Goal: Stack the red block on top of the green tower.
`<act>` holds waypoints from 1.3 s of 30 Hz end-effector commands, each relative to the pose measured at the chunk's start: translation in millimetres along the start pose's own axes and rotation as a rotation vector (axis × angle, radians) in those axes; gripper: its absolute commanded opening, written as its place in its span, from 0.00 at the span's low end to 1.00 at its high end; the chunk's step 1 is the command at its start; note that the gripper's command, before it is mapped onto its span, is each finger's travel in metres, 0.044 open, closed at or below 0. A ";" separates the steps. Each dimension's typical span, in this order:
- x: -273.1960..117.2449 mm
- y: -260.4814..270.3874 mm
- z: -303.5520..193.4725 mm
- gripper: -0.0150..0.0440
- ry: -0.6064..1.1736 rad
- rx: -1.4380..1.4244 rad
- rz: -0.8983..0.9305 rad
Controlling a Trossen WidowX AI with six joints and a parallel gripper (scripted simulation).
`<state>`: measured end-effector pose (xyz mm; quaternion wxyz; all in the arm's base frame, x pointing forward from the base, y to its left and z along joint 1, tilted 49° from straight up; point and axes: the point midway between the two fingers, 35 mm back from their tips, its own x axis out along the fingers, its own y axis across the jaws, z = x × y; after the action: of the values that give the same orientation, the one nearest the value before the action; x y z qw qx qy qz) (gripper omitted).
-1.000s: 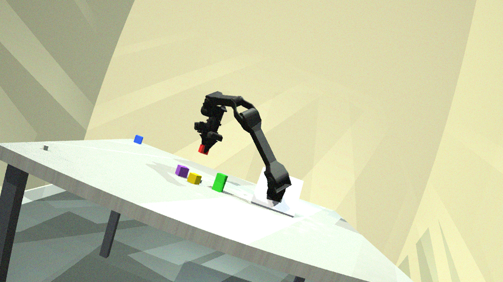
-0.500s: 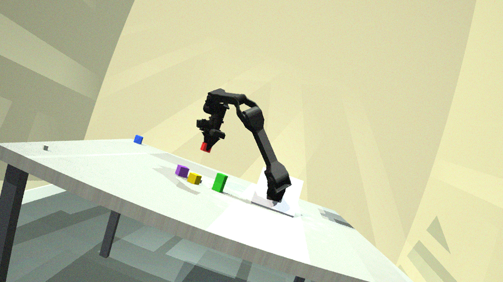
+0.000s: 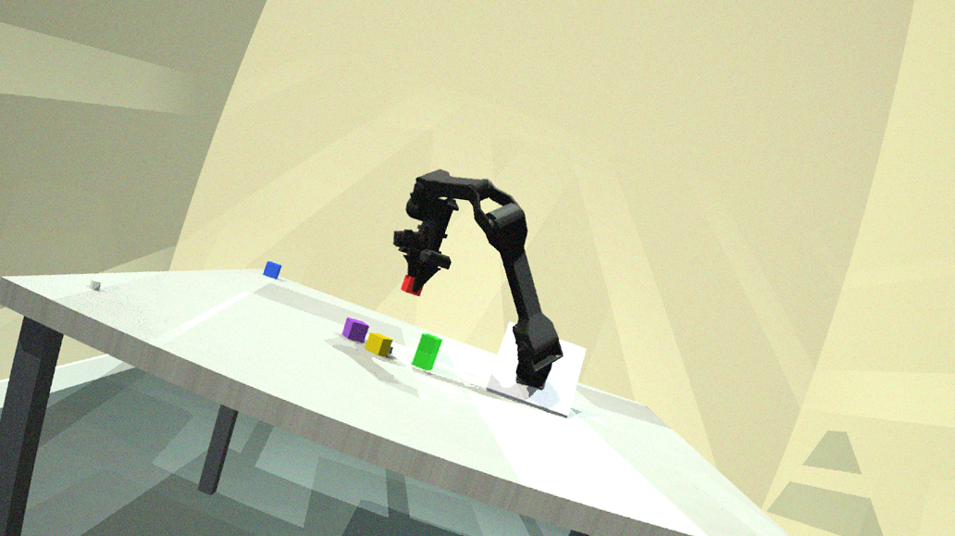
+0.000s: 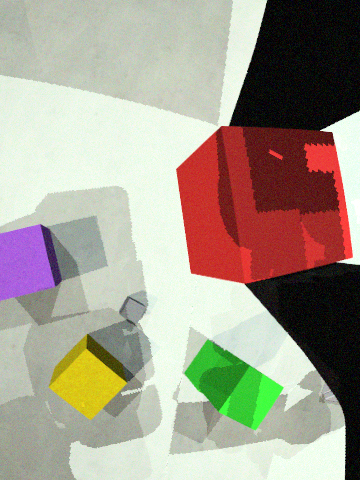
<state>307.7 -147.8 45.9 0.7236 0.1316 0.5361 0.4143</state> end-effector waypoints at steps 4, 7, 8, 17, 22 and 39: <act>0.2 25.4 -5.7 0.25 0.004 0.000 0.001; 0.7 37.7 -8.5 0.25 0.004 0.000 0.002; 1.0 41.8 -9.5 0.25 0.004 0.000 0.002; 6.1 78.0 -20.4 0.25 0.005 0.002 0.004; 10.7 97.4 -27.4 0.25 0.005 0.003 0.005; 39.7 116.8 -34.7 0.25 0.004 0.003 0.006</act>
<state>226.2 -57.5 82.2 0.7193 0.1307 0.5396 0.4175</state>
